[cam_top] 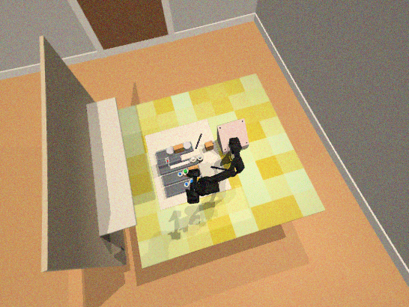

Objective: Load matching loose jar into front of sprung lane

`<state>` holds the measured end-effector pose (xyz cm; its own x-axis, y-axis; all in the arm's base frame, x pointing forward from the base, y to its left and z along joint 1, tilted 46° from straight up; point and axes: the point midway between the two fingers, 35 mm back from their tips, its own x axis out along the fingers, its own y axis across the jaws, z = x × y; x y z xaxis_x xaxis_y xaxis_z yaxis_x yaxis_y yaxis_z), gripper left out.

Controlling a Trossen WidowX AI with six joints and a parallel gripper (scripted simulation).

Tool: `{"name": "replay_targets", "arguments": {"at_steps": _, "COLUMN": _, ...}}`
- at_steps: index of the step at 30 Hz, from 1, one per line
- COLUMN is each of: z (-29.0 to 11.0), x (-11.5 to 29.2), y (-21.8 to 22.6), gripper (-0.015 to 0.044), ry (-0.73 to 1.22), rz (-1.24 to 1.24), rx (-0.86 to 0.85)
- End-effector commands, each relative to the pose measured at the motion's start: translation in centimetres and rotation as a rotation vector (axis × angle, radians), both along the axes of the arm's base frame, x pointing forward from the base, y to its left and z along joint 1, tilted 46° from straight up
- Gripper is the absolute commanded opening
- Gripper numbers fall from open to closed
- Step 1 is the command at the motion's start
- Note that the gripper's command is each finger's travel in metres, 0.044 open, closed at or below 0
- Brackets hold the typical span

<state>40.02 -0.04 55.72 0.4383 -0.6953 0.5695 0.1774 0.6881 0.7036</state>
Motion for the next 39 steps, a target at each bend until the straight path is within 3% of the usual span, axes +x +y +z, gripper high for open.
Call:
{"name": "replay_targets", "arguments": {"at_steps": 1, "z": -0.1, "x": 0.1, "y": 0.0, "gripper": 0.0426, "ry": 0.008, "rz": -0.001, "rx": -0.006}}
{"name": "replay_targets", "arguments": {"at_steps": 8, "z": -4.6, "x": 6.4, "y": 0.8, "gripper": 0.044, "ry": 0.375, "rz": -0.003, "rx": -0.272}}
{"name": "replay_targets", "arguments": {"at_steps": 15, "z": -13.2, "x": 12.6, "y": 0.8, "gripper": 0.044, "ry": 0.805, "rz": 0.085, "rx": -0.549}}
{"name": "replay_targets", "arguments": {"at_steps": 22, "z": -22.1, "x": 15.2, "y": 0.1, "gripper": 0.044, "ry": 1.134, "rz": 0.236, "rx": -0.711}}
{"name": "replay_targets", "arguments": {"at_steps": 30, "z": -34.0, "x": 14.0, "y": -1.2, "gripper": 0.044, "ry": 1.511, "rz": 0.525, "rx": -0.809}}
{"name": "replay_targets", "arguments": {"at_steps": 39, "z": -45.6, "x": 6.8, "y": -1.5, "gripper": 0.044, "ry": 1.847, "rz": 1.002, "rx": -0.738}}
